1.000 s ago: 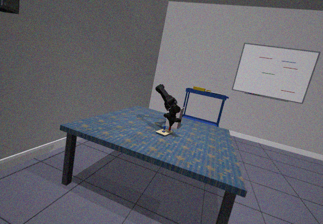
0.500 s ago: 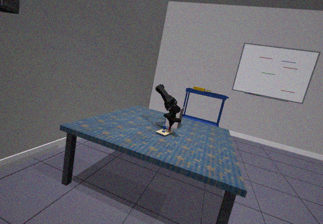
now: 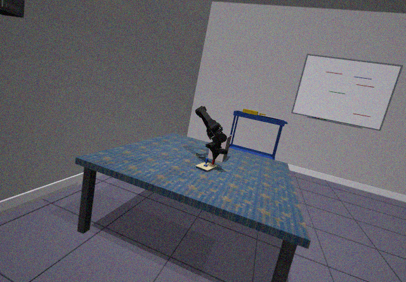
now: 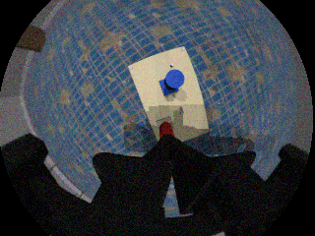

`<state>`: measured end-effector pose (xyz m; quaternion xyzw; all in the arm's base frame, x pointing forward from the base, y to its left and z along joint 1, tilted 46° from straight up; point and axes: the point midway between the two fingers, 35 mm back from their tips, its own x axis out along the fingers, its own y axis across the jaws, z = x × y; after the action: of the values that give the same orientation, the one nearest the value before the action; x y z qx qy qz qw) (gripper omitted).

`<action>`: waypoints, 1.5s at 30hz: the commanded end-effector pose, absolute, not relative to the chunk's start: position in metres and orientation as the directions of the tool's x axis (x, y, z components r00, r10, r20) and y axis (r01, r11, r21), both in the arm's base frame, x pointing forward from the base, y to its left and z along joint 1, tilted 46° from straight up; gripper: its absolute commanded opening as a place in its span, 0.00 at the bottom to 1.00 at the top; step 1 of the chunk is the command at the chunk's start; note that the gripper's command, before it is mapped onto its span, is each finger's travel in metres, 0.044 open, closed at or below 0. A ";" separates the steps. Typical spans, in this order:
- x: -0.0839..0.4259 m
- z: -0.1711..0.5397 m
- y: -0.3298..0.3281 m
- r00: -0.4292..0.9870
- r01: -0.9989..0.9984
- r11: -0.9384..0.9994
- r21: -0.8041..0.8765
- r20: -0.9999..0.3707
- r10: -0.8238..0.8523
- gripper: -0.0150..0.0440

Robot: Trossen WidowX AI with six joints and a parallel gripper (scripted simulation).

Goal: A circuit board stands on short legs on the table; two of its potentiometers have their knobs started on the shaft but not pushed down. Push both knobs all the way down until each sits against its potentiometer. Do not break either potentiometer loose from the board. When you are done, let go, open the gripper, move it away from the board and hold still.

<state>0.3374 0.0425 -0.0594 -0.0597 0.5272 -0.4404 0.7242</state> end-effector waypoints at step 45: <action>0.340 -0.050 0.049 0.038 0.597 0.582 -0.552 -0.705 -0.708 0.25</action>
<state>0.3398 0.0463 -0.0528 -0.0540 0.5246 -0.4527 0.7190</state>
